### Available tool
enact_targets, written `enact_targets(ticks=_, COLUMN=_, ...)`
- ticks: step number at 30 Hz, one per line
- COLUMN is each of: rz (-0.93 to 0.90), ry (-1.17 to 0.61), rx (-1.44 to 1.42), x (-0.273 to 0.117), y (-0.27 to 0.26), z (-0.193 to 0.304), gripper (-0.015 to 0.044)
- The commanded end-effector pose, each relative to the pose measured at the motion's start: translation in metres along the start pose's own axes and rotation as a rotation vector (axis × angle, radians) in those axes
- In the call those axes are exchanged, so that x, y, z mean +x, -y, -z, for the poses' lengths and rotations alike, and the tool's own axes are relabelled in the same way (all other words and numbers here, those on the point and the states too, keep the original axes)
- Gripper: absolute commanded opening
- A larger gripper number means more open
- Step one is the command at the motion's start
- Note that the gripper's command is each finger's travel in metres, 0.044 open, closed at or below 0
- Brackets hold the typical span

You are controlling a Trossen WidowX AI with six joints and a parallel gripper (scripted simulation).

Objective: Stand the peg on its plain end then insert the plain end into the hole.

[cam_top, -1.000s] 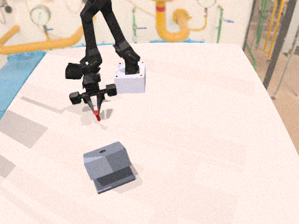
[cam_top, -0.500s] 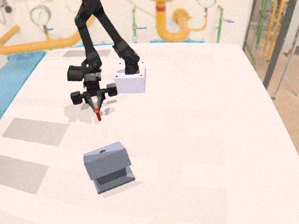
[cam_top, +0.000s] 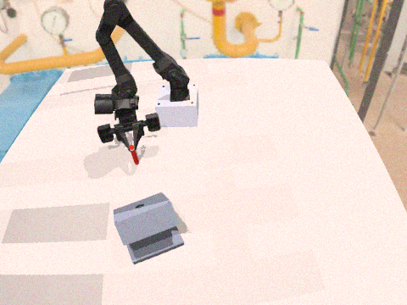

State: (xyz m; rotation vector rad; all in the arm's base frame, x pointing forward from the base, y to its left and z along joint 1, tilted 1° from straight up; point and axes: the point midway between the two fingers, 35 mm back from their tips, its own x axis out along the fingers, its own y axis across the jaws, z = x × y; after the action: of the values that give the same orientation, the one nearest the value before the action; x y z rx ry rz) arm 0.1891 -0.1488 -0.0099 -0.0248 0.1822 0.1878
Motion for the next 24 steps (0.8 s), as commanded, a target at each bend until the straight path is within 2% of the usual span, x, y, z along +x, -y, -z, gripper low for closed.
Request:
enact_targets(ticks=1, rz=0.002, ry=-0.007, rx=-0.013, x=-0.0015, y=0.0026, z=-0.0016, gripper=0.0051)
enact_targets(ticks=24, rz=-0.002, ry=-0.001, rx=0.005, x=-0.0012, y=-0.001, z=0.0037, gripper=0.0051)
